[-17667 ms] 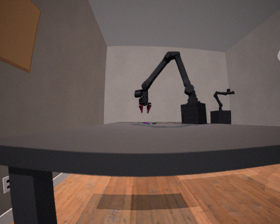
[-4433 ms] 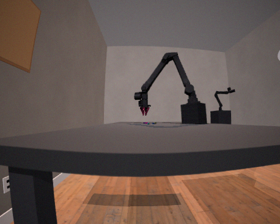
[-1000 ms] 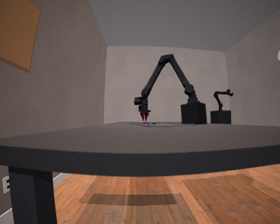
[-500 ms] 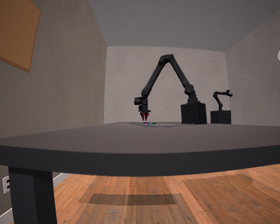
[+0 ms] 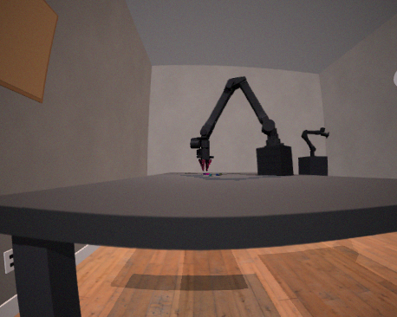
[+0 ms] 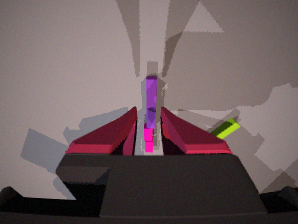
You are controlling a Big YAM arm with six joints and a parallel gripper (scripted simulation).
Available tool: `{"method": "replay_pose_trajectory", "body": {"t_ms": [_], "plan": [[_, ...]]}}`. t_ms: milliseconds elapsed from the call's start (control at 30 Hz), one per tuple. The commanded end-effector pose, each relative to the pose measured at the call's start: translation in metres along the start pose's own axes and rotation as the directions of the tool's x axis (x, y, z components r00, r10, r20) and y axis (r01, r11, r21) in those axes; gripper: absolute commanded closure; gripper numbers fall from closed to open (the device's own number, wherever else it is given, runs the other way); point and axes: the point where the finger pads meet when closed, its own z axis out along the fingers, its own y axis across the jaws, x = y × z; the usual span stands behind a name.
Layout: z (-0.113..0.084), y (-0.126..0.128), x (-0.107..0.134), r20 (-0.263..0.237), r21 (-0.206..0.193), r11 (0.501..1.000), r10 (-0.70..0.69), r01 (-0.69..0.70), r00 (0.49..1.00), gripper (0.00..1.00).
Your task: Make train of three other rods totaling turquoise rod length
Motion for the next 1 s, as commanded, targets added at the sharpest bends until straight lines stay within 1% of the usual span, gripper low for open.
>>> {"method": "replay_pose_trajectory", "body": {"t_ms": [0, 833, 967], "plan": [[0.005, 0.008, -0.004, 0.010, -0.007, 1.000, 0.009, -0.008, 1.000, 0.76], [0.005, 0.008, -0.004, 0.009, -0.007, 1.000, 0.008, -0.008, 1.000, 0.76], [0.008, 0.002, 0.007, -0.001, 0.006, 1.000, 0.001, -0.001, 1.000, 0.76]]}}
